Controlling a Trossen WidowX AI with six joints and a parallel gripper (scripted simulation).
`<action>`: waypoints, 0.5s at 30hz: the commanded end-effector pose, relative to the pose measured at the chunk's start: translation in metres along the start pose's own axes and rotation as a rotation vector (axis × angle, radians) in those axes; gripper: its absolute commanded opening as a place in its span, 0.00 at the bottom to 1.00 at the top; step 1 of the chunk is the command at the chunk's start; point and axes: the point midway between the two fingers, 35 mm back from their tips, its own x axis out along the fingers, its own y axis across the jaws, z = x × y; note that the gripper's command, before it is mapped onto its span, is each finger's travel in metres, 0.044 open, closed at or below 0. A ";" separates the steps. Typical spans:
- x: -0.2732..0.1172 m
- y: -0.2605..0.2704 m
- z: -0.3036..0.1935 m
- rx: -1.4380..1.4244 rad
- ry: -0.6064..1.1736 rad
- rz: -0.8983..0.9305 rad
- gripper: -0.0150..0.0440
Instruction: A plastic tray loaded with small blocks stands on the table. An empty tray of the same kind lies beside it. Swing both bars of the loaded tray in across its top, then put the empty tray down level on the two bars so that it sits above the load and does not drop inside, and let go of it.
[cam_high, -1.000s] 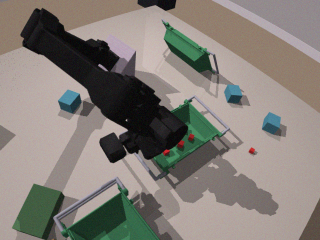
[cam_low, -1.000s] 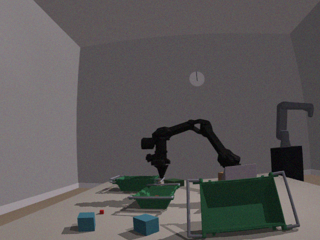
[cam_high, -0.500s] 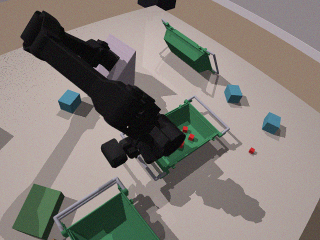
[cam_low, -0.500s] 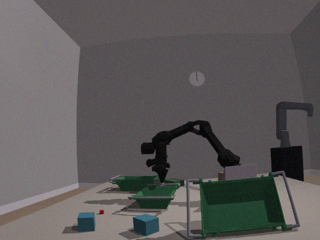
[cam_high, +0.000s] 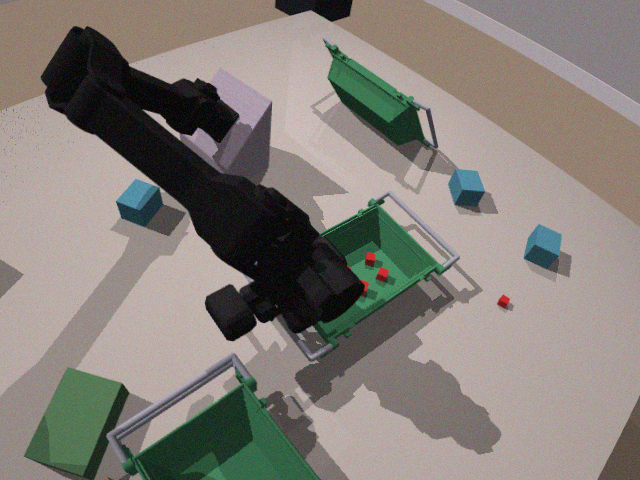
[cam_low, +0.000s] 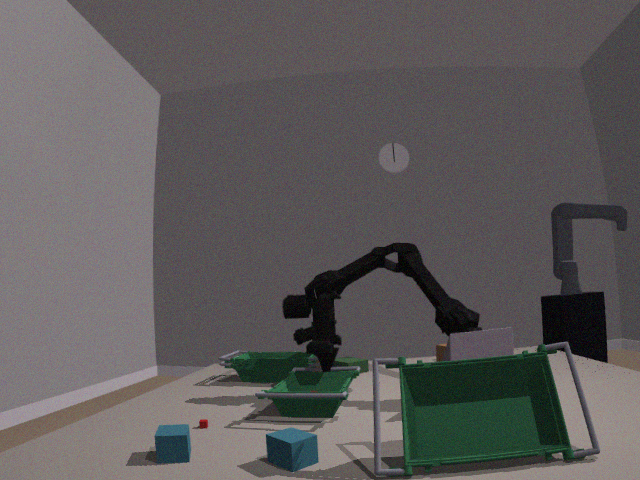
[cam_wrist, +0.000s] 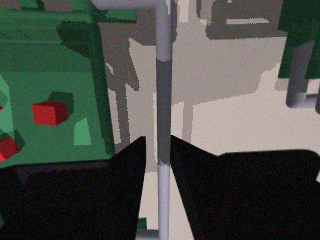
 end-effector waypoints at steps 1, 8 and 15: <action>-0.014 0.008 0.001 0.002 -0.006 0.001 0.40; -0.026 0.026 0.001 0.002 -0.005 0.002 0.40; -0.026 0.048 0.001 0.002 -0.005 0.004 0.40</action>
